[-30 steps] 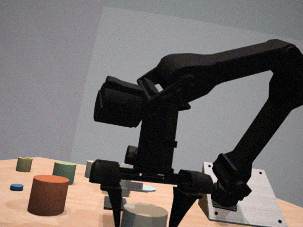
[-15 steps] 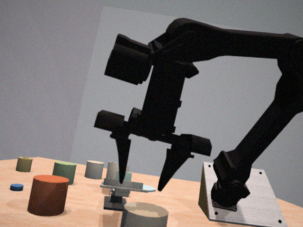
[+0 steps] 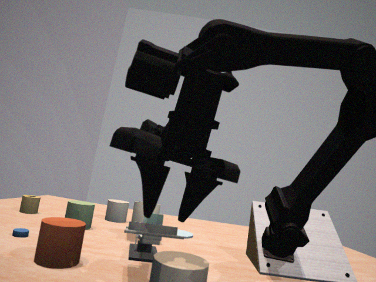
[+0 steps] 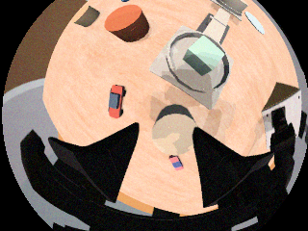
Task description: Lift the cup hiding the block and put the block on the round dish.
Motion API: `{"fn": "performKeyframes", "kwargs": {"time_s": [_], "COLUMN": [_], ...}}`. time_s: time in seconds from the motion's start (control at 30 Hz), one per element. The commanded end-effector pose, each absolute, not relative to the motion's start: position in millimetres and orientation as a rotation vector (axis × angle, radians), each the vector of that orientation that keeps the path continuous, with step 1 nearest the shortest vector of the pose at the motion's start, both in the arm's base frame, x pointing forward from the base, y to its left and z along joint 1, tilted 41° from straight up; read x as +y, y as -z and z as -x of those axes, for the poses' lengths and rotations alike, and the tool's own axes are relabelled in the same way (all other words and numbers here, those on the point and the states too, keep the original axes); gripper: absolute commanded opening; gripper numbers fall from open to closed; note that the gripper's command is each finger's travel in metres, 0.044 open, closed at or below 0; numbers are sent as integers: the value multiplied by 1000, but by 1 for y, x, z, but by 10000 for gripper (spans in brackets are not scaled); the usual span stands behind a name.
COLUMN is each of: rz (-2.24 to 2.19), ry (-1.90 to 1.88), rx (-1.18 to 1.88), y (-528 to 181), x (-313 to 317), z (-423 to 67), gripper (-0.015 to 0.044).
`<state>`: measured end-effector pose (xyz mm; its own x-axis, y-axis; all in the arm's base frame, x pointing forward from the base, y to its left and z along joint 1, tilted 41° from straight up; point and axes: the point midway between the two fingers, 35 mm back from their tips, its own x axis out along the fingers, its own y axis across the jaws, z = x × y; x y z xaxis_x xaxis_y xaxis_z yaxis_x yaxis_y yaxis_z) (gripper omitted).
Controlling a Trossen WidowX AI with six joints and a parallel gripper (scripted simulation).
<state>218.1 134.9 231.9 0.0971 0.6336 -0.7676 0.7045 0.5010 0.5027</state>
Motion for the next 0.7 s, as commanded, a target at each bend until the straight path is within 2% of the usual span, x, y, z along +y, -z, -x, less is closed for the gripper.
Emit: {"fn": "performKeyframes", "kwargs": {"time_s": [0.0,0.67], "rz": [-1088,-551], "ry": [-18,-475], "rx": [1578,1414], "y": [-231,-222], "x": [132,105], "z": [-221,-243], "gripper": [260,260]}}
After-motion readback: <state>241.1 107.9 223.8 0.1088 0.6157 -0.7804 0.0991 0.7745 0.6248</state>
